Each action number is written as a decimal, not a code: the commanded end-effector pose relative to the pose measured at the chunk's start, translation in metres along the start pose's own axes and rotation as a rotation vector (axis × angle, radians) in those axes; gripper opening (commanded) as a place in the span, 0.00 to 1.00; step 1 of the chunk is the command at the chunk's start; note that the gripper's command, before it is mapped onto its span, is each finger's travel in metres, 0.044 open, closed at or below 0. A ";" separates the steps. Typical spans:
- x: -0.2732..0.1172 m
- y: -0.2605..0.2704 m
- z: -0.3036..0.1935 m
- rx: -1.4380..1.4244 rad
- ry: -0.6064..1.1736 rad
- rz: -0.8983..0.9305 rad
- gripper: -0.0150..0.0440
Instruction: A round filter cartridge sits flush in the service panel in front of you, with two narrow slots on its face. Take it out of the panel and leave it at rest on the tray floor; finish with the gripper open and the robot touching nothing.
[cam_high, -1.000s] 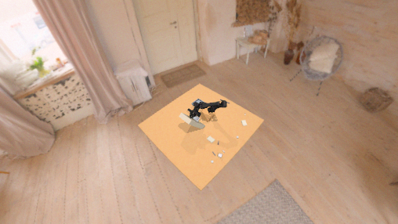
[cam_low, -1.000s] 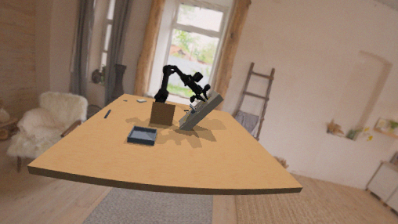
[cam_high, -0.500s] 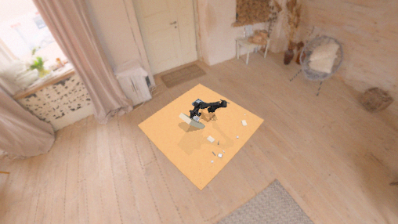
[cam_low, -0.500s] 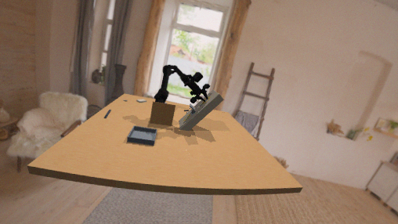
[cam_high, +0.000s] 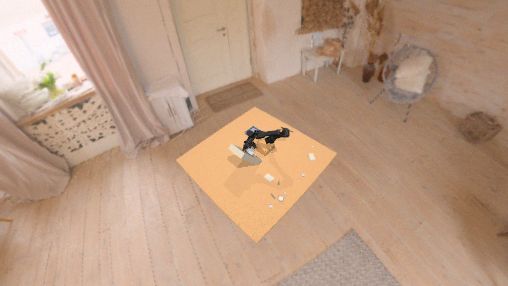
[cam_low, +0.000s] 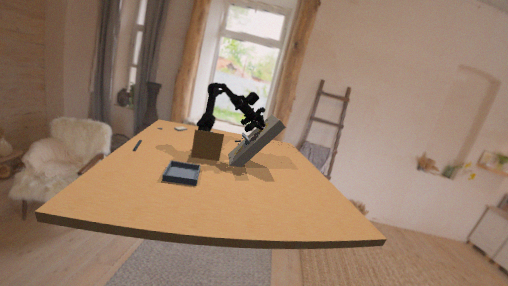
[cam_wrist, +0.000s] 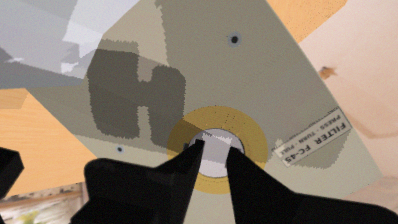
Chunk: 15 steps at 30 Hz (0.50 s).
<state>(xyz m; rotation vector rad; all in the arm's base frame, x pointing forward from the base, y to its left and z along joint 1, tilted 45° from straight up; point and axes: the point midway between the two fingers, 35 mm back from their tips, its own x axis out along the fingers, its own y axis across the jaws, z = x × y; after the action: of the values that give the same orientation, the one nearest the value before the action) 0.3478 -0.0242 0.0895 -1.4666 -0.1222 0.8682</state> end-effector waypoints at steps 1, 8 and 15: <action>0.004 0.000 -0.001 -0.041 0.009 0.008 0.25; -0.022 0.002 -0.005 -0.021 0.008 0.022 0.25; -0.055 0.001 -0.004 0.010 0.008 0.021 0.25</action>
<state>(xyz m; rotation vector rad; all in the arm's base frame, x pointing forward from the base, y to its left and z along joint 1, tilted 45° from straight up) 0.3184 -0.0480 0.1060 -1.4607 -0.1205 0.8915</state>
